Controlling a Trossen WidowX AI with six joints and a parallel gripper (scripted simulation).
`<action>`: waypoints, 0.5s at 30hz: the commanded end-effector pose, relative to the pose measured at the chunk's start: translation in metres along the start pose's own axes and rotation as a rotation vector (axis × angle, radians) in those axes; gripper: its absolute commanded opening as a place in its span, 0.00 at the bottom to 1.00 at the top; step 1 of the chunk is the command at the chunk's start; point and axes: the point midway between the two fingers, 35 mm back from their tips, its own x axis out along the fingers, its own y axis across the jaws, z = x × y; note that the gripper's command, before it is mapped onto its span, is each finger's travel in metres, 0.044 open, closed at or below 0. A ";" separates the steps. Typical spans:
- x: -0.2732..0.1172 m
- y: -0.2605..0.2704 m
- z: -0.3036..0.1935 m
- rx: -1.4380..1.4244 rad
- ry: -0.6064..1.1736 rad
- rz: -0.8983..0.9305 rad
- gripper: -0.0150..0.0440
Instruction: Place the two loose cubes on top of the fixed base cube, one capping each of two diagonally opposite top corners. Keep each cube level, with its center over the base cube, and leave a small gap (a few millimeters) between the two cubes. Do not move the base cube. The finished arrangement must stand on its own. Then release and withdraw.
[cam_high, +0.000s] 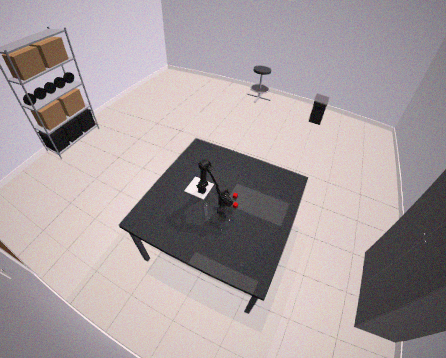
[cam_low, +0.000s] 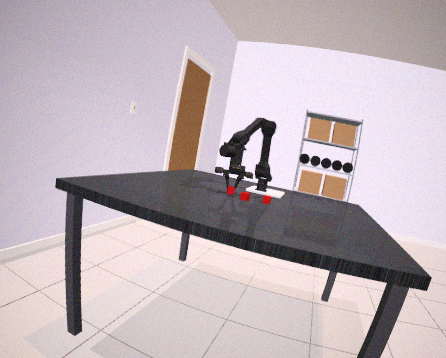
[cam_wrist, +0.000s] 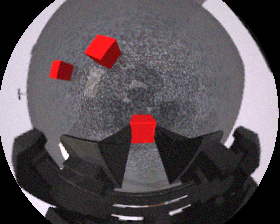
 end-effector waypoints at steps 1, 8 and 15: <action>0.002 0.001 -0.002 -0.002 0.008 0.002 0.43; -0.017 -0.002 0.001 -0.002 0.008 0.001 0.43; -0.039 -0.004 0.002 -0.002 0.008 0.001 0.43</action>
